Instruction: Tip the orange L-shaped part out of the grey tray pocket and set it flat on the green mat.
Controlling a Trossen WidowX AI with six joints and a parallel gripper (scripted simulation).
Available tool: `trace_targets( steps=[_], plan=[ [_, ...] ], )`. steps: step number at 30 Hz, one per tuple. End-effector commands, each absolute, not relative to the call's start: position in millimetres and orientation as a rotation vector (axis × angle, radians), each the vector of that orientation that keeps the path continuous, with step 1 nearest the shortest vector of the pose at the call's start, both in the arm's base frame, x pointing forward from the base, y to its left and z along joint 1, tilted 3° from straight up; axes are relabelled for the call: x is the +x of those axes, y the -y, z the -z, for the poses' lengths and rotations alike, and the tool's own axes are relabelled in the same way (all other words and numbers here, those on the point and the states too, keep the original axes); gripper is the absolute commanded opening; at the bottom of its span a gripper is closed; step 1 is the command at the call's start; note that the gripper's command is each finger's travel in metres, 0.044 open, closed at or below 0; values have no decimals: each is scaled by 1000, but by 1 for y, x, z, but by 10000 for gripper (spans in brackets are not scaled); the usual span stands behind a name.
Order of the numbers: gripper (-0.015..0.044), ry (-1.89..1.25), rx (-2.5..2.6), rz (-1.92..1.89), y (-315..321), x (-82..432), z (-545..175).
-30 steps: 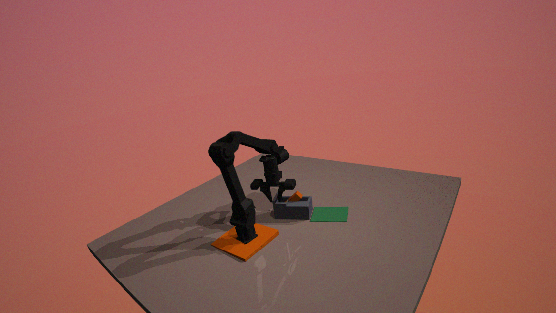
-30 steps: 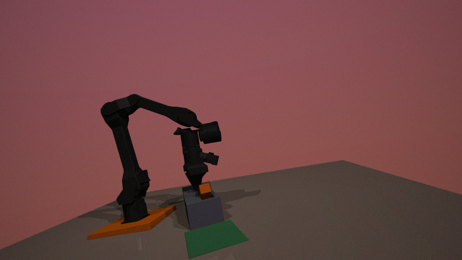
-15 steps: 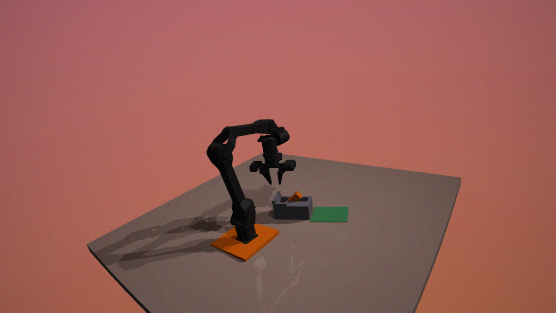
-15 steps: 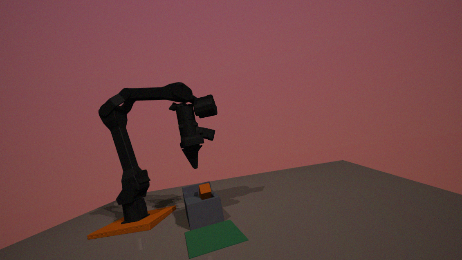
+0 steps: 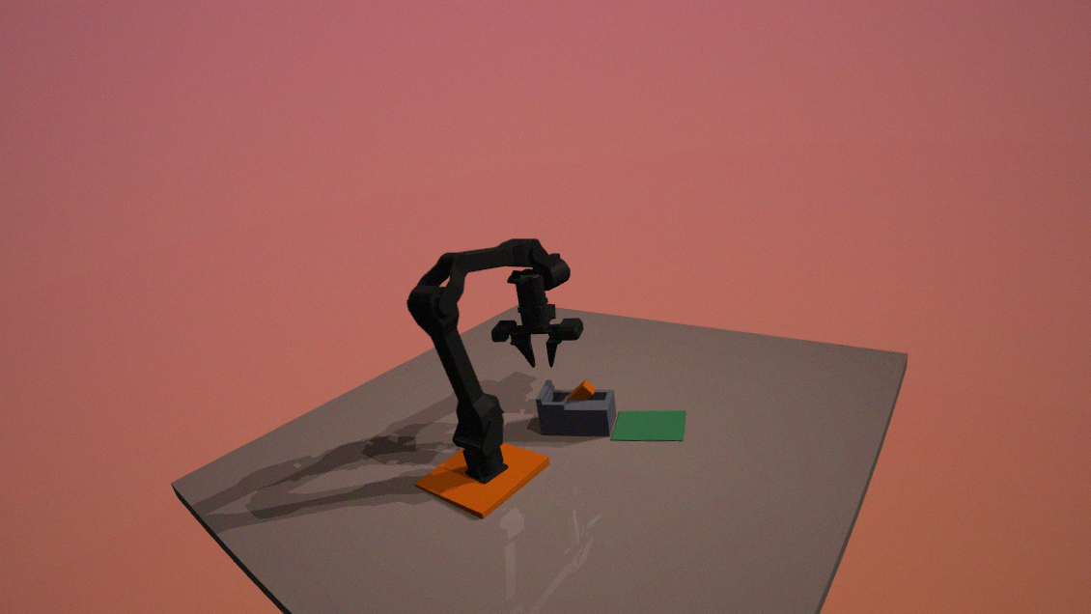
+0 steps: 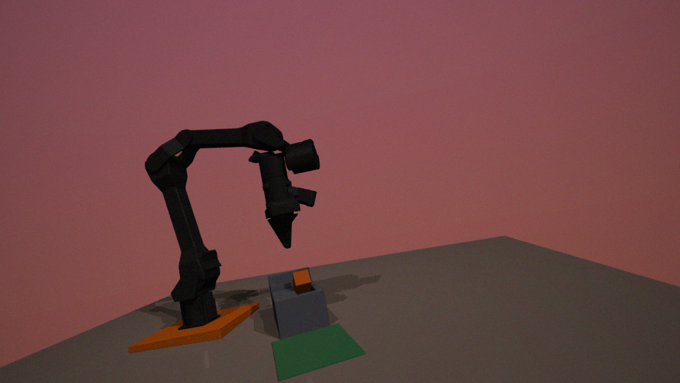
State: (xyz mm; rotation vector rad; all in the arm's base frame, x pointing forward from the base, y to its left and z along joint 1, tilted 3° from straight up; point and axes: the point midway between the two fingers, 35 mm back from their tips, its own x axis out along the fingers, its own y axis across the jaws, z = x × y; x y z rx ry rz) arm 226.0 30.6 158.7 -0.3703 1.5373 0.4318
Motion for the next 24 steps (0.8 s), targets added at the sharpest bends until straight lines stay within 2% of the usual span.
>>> trace_targets(
  steps=[1,5,9,15,21,24],
  plan=[
    [180,-1534,-370,-431,-31,227,-159],
    [180,-1534,-370,-431,-31,227,-159],
    [280,-1560,-230,-288,-25,233,-159],
    [280,-1575,269,224,0,252,-161],
    [280,-1462,780,754,29,270,-160],
    [280,-1441,837,813,32,272,-160]
  ],
)
